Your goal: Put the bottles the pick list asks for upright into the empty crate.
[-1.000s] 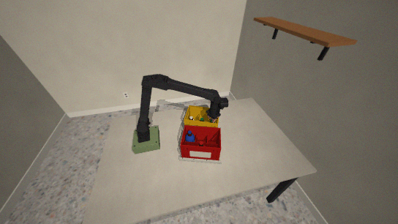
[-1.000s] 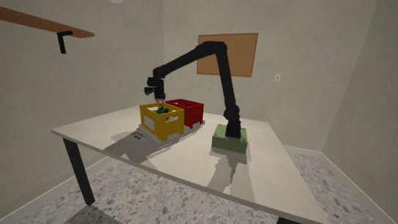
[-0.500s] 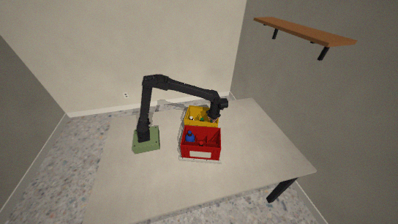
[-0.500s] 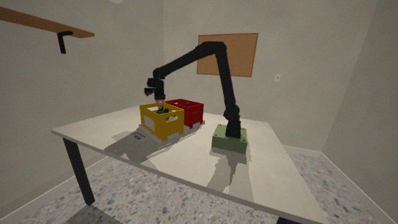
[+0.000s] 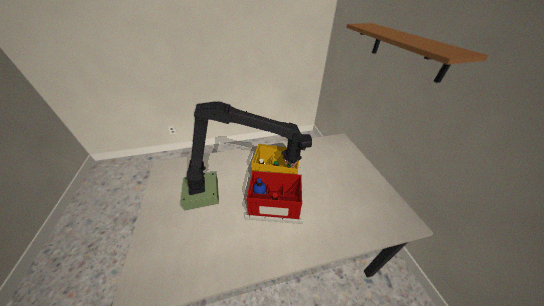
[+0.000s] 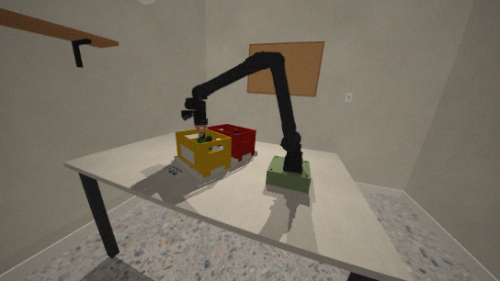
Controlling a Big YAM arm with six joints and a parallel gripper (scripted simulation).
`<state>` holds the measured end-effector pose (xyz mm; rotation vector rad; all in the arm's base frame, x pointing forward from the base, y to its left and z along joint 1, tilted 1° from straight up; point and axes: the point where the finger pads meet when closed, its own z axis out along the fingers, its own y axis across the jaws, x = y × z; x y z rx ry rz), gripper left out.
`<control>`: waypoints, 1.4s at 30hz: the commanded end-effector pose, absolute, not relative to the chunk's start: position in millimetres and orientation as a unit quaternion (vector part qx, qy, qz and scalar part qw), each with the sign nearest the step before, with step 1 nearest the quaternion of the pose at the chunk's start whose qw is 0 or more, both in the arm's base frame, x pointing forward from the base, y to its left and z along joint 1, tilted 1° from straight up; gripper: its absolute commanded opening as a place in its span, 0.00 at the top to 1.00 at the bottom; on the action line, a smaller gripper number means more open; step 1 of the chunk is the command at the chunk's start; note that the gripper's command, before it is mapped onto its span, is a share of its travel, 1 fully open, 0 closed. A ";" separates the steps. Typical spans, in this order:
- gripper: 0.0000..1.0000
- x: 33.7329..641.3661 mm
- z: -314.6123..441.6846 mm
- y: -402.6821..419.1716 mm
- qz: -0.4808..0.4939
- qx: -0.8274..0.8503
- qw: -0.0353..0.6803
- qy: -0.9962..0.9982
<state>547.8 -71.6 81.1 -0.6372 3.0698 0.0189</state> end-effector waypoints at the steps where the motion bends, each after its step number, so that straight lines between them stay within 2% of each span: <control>1: 1.00 559.3 96.9 -73.4 -0.001 -0.202 0.023 0.979; 31: 1.00 558.9 95.3 -73.5 -0.001 -0.202 0.023 0.979; 32: 0.39 558.9 95.3 -73.5 -0.001 -0.202 0.023 0.979; 42: 0.39 558.8 94.8 -73.6 -0.001 -0.202 0.023 0.979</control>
